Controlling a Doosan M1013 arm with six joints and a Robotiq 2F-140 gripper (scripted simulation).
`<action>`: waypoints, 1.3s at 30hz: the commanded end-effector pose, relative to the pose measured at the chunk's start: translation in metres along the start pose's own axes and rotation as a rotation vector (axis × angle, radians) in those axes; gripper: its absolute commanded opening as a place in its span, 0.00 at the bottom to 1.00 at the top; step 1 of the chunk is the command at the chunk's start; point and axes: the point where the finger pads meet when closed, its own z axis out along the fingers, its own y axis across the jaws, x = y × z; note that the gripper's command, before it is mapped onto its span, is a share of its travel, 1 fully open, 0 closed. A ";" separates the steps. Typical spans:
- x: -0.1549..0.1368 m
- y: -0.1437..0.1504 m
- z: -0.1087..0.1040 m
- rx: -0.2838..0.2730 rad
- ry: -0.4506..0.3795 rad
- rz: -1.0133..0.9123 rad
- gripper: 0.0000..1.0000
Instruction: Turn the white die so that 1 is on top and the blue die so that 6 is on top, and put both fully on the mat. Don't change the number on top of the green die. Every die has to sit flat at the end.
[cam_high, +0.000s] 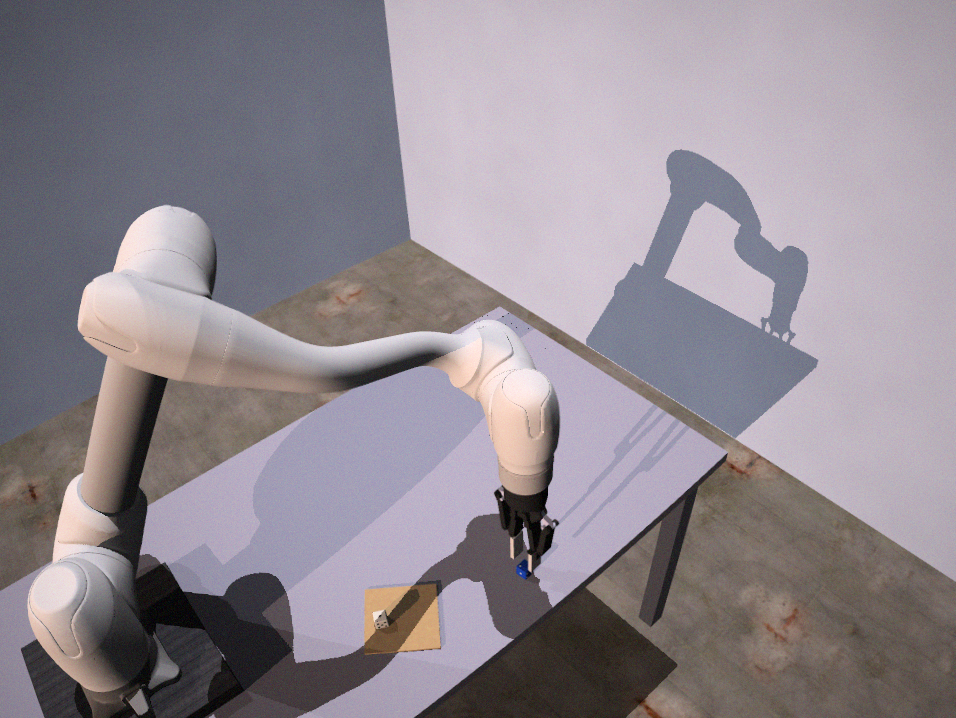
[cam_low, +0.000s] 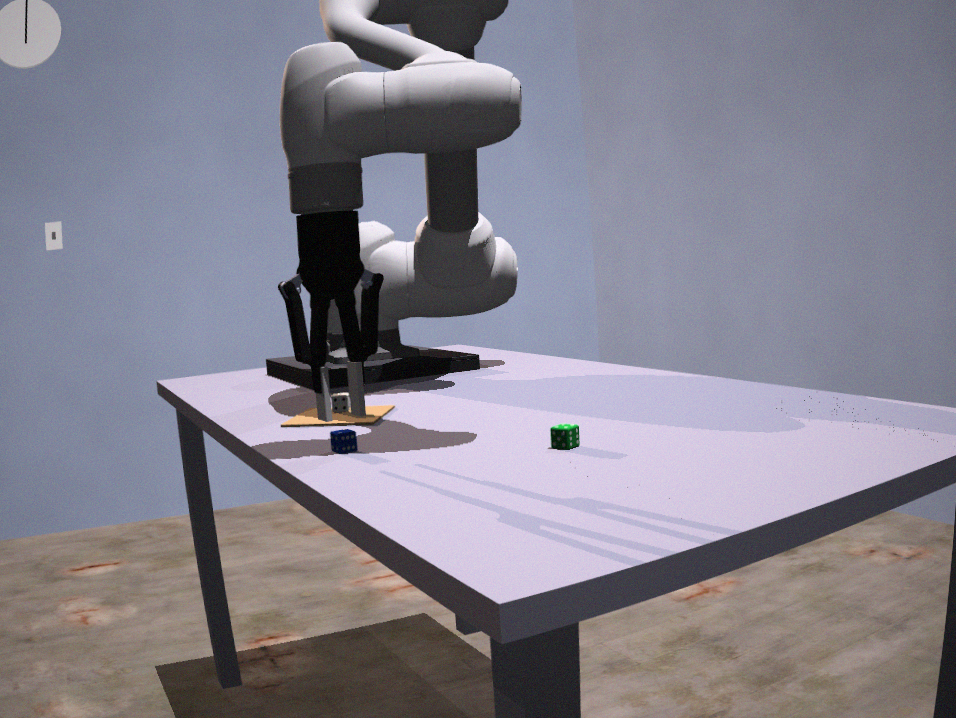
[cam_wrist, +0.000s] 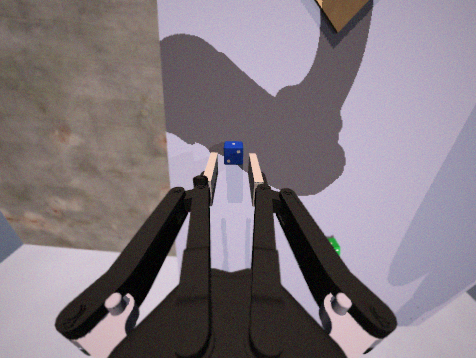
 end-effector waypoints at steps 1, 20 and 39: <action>0.000 0.000 0.003 0.000 0.000 0.000 0.32; 0.000 0.000 0.008 0.000 0.000 0.000 0.32; 0.000 0.000 0.008 0.000 0.000 0.000 0.32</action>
